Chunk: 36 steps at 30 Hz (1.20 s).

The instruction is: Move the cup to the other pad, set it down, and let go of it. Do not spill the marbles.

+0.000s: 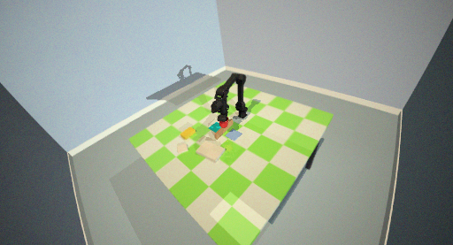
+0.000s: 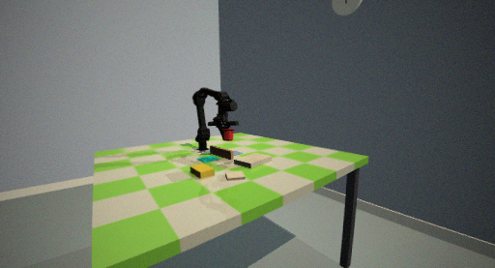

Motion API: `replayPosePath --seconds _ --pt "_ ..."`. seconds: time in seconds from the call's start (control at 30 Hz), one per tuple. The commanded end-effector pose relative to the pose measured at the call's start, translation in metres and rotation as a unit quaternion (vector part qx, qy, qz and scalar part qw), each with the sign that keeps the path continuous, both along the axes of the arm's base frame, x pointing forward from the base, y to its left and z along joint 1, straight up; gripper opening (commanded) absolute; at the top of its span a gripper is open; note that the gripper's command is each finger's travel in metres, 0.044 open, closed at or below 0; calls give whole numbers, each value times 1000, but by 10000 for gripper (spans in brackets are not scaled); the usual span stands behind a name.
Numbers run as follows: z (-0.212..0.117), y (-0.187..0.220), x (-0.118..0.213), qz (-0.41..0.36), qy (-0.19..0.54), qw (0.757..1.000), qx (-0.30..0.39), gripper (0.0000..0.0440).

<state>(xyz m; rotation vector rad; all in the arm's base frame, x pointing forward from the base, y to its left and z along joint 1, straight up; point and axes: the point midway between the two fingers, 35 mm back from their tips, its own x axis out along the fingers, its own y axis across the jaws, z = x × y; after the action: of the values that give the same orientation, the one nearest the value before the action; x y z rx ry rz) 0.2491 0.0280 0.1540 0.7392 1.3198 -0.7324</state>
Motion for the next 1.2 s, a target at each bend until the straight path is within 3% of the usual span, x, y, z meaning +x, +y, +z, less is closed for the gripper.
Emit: replayPosePath --seconds 0.0,0.53,1.17 --pt "5 -8 7 -10 -17 1000 -2 0" --pt "1 -55 23 -70 -55 996 -11 0" --pt "-34 -95 17 -123 -59 990 -21 0"
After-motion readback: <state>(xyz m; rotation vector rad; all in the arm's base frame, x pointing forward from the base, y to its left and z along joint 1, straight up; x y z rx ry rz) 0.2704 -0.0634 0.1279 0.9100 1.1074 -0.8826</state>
